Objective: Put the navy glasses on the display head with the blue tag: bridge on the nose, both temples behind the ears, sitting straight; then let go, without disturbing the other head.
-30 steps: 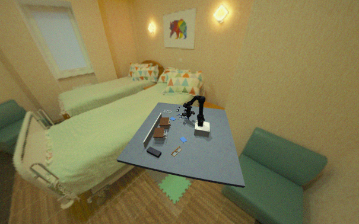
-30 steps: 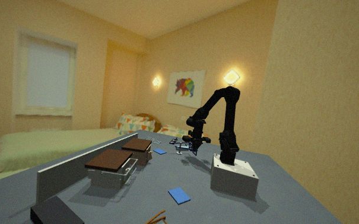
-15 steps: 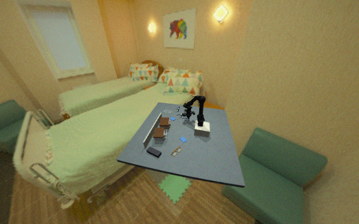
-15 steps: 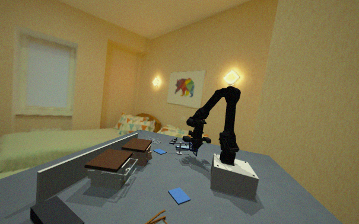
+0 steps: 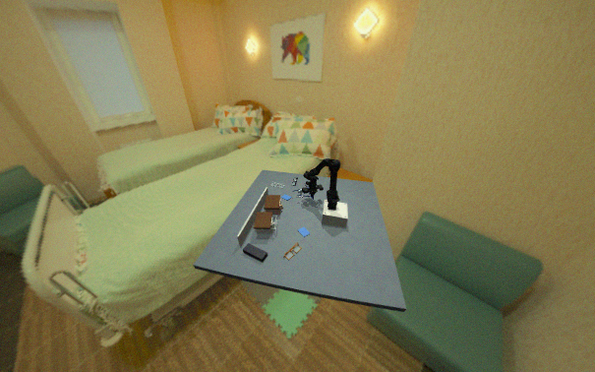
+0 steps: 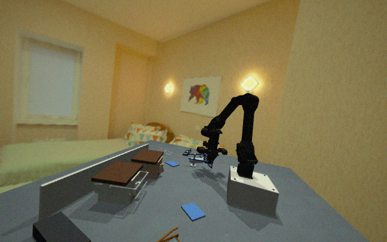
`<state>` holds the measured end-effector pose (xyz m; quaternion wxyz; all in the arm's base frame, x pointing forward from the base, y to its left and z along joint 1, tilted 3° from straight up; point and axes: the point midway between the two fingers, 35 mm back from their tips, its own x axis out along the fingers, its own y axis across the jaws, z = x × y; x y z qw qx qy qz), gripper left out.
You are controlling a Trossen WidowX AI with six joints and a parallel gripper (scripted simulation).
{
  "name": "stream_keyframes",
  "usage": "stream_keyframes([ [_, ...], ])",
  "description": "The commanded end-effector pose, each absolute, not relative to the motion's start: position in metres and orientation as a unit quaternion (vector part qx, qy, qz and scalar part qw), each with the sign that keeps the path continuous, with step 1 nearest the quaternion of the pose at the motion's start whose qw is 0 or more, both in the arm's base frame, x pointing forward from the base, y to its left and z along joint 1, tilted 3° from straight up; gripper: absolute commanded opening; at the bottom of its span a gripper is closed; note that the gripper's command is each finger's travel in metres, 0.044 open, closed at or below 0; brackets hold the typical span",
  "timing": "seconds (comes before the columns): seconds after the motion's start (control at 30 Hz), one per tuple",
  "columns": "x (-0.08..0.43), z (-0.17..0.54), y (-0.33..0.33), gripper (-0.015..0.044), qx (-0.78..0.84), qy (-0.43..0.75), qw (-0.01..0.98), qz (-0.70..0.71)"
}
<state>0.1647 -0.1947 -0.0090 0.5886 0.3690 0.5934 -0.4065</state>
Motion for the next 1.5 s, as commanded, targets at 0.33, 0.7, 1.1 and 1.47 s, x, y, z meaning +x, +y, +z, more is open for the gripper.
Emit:
stream_keyframes([
  [0.33,0.17,0.018,-0.202,0.0,0.367,0.594,0.59,-0.407],
  [0.7,0.173,0.052,-0.203,0.0,0.367,0.594,0.59,-0.407],
  [1.1,0.198,0.056,-0.238,0.0,0.366,0.592,0.591,-0.407],
  [1.47,0.22,0.055,-0.27,0.0,0.366,0.592,0.592,-0.407],
])
